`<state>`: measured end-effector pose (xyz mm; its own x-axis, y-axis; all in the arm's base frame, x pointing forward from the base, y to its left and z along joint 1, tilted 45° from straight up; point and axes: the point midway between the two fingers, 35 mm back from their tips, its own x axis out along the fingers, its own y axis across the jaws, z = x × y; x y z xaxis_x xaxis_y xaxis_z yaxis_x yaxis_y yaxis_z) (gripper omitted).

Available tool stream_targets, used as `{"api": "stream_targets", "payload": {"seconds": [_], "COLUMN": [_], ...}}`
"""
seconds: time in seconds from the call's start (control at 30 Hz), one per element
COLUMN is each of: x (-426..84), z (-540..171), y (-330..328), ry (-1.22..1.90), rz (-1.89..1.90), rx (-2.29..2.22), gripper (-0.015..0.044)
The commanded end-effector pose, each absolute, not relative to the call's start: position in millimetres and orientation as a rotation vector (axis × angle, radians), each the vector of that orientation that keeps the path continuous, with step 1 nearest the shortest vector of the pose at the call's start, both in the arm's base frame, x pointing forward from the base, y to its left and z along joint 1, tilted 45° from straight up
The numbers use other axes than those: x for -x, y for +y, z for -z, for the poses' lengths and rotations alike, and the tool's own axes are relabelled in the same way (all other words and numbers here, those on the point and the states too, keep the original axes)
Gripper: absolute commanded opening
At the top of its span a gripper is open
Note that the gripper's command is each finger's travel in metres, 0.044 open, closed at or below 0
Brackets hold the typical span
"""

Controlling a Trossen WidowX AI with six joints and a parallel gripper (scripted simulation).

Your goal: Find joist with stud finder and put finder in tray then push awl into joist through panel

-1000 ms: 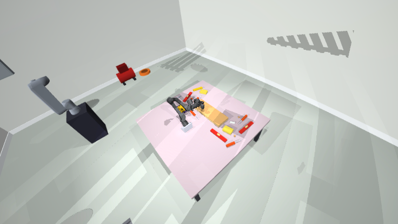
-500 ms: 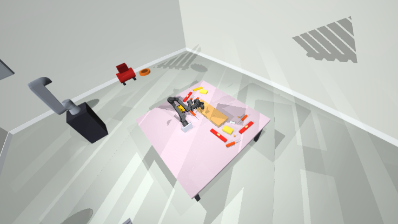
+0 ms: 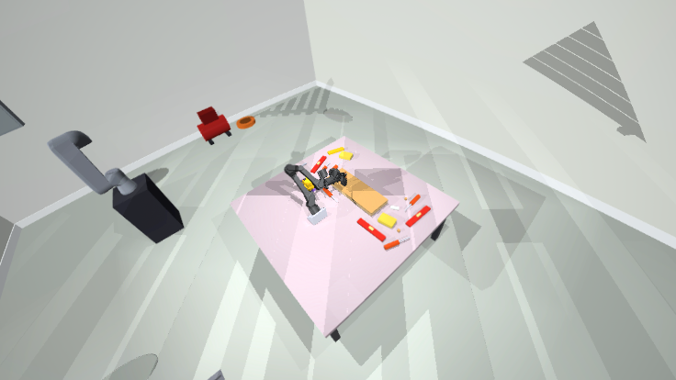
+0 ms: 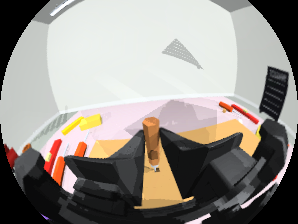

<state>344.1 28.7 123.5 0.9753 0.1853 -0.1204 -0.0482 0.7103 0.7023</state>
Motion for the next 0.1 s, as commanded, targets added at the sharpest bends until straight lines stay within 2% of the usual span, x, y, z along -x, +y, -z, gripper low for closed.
{"api": "stream_targets", "payload": {"seconds": [0.0, 0.07], "x": [-344.1, -344.1], "z": [-123.6, -123.6], "y": [28.6, 28.6], "ry": [0.187, 0.187], "rz": [-0.130, -0.130], "rx": [-0.771, -0.771], "gripper": [0.0000, 0.0000]}}
